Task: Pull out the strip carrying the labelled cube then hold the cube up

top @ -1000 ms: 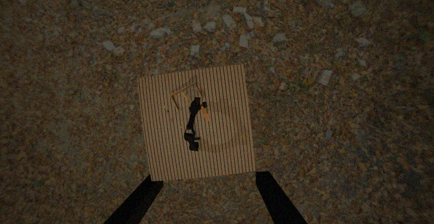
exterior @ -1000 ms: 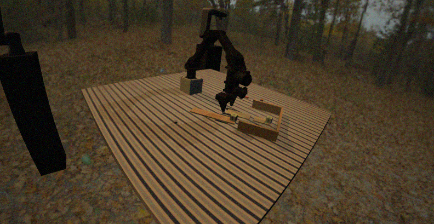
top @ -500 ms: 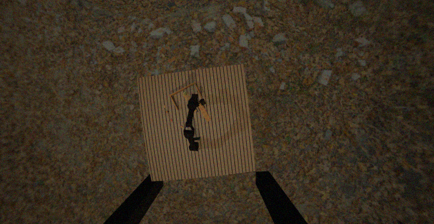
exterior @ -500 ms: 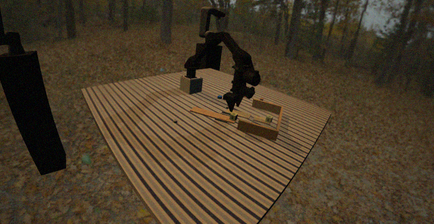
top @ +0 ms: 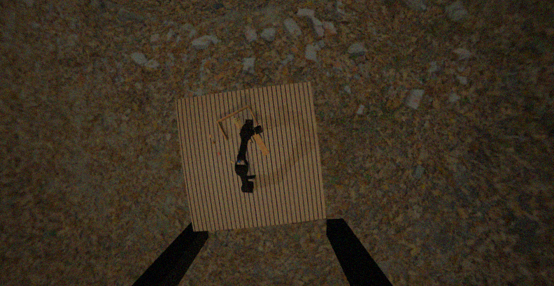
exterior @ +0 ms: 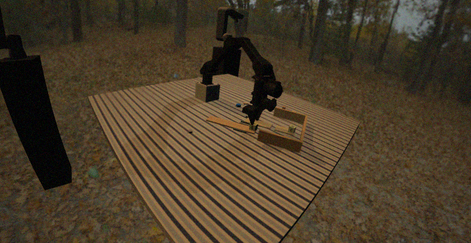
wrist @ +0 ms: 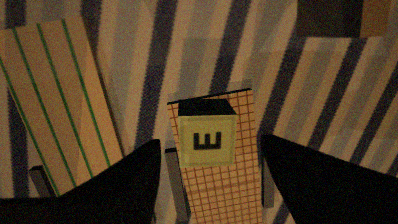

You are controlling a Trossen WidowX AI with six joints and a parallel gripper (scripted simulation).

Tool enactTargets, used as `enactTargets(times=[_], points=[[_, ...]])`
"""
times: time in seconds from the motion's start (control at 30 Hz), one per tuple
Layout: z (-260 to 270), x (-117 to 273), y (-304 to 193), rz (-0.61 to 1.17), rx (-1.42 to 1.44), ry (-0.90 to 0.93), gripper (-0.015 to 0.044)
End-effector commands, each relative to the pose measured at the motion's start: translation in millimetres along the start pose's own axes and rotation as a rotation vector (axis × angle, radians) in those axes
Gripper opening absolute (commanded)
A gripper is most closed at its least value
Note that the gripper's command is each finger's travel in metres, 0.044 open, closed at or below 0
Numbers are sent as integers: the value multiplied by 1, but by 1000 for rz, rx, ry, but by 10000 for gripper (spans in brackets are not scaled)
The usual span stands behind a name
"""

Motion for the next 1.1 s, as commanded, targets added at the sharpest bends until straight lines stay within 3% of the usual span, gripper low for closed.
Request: enactTargets(times=[0.0, 0.63, 0.77, 1.0, 1.07], points=[[1, -9, -1, 3, -4, 6, 250], [2, -33, -2, 3, -4, 6, 250], [1, -30, -1, 3, 0, 3, 145], [1, -30, -1, 3, 0, 3, 98], [1, -30, -1, 3, 0, 3, 46]])
Point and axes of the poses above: the point midway between the two fingers, 35 mm back from their tips, its own x axis back along the fingers, its own z axis across the jaws, y = z × x, the point moved 3 cm from there along x, back along the fingers, and after that the axes turned 13 degrees about x, right-handed, at the moved point
